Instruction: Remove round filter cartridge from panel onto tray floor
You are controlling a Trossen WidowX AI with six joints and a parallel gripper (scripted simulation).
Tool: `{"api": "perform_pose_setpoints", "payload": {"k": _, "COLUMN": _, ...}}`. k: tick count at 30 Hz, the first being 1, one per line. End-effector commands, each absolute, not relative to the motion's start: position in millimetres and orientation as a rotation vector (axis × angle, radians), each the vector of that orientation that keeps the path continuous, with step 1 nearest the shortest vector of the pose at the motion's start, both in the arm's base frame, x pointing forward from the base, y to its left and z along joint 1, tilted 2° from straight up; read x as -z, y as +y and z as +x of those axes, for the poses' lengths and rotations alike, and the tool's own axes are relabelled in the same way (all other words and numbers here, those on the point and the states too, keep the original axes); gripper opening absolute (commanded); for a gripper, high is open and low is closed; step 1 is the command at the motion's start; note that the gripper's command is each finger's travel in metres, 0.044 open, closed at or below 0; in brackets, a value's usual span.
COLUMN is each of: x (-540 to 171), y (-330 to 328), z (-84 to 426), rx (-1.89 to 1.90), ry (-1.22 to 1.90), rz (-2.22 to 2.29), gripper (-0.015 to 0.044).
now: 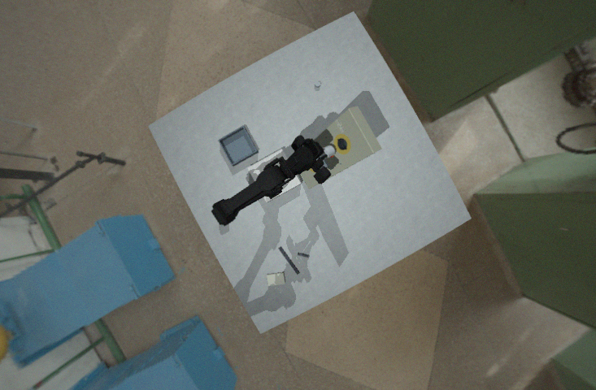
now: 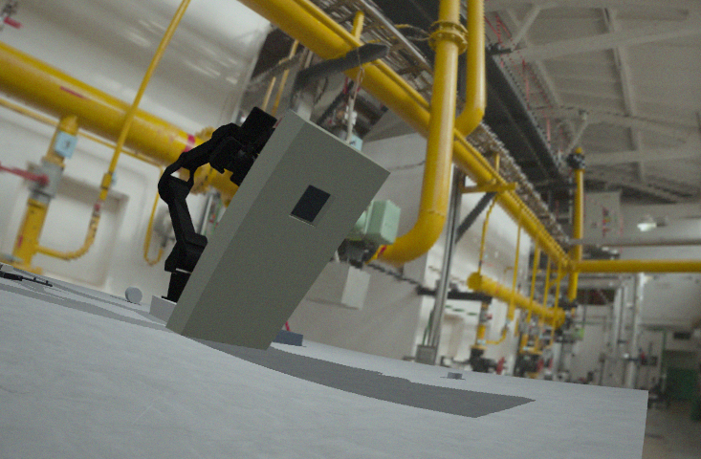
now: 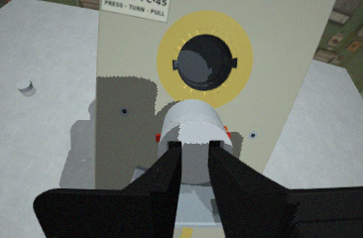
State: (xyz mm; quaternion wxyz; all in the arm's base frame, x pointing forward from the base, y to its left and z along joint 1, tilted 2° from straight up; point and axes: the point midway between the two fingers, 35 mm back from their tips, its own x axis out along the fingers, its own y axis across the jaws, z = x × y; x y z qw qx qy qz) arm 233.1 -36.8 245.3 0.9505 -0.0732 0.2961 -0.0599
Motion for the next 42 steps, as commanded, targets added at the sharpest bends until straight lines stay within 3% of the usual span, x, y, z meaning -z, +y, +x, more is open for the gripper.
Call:
{"api": "perform_pose_setpoints", "payload": {"k": 1, "x": -234.5, "y": -36.7, "z": 227.8, "rx": 0.127, "ry": 0.594, "rz": -0.152, "gripper": 0.0}}
{"api": "perform_pose_setpoints", "payload": {"k": 8, "x": -216.7, "y": -35.7, "z": 220.6, "rx": 0.127, "ry": 0.595, "rz": -0.152, "gripper": 0.0}}
{"api": "perform_pose_setpoints", "payload": {"k": 12, "x": -220.5, "y": -35.2, "z": 222.4, "rx": 0.121, "ry": 0.606, "rz": -0.15, "gripper": 0.009}}
{"api": "perform_pose_setpoints", "payload": {"k": 26, "x": -218.5, "y": -35.8, "z": 221.3, "rx": 0.127, "ry": 0.595, "rz": -0.152, "gripper": 0.009}}
{"api": "perform_pose_setpoints", "payload": {"k": 37, "x": -286.5, "y": -40.8, "z": 255.3, "rx": 0.127, "ry": 0.592, "rz": -0.152, "gripper": 0.009}}
{"api": "perform_pose_setpoints", "payload": {"k": 42, "x": -319.1, "y": -39.7, "z": 253.8, "rx": 0.127, "ry": 0.59, "rz": -0.151, "gripper": 0.0221}}
